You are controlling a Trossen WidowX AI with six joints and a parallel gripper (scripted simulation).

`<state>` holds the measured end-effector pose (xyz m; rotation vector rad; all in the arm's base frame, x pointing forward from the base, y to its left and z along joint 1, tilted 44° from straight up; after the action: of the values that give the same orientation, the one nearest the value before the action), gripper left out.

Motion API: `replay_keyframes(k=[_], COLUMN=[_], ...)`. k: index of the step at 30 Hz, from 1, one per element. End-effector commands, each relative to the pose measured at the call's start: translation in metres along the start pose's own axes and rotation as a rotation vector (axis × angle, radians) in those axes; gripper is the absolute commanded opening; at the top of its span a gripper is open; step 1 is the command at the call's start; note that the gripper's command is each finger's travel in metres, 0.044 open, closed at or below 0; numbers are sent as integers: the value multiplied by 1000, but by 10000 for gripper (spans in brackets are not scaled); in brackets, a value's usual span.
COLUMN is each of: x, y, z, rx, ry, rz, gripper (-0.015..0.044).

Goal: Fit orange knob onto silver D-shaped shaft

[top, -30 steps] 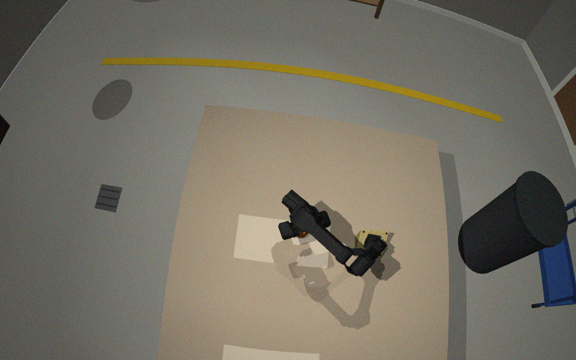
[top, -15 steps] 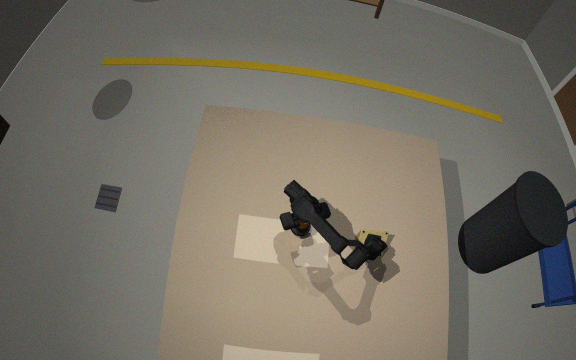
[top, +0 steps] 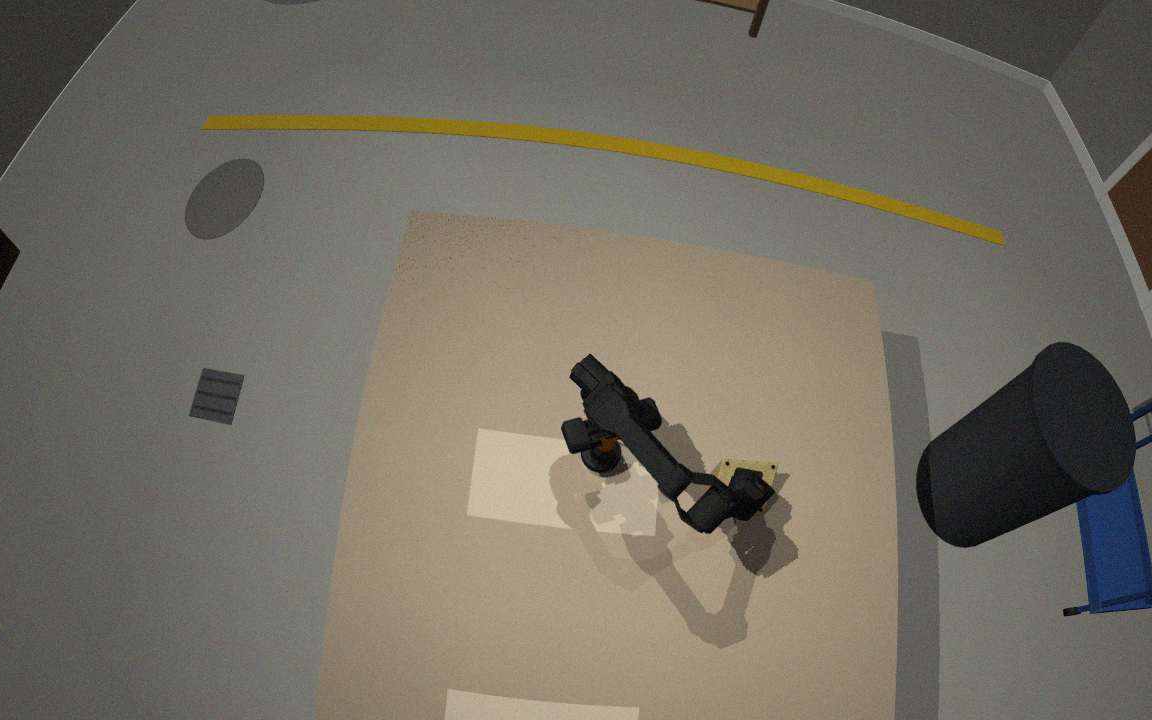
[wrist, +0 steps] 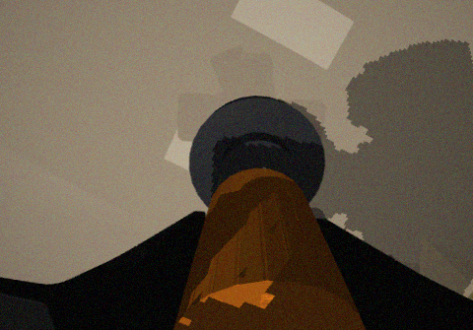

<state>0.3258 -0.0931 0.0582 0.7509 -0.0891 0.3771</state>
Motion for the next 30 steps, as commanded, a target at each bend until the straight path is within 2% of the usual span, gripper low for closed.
replay_keyframes(k=[1,30], x=[-1,-2], y=[-1,0], z=[-12,-19], rx=[2,3], ry=[-1,-1], rz=[-7,-3], gripper=[0,0])
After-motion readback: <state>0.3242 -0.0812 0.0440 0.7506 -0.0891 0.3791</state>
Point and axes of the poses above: the point midway between the two fingers, 35 mm back from their tips, its own z axis back along the fingers, its own x axis across the jaws, y = z × x, the point moved 6 cm from there along z, back along the fingers, and after that the axes turned 8 degrees about -z, right-handed, at the moved point
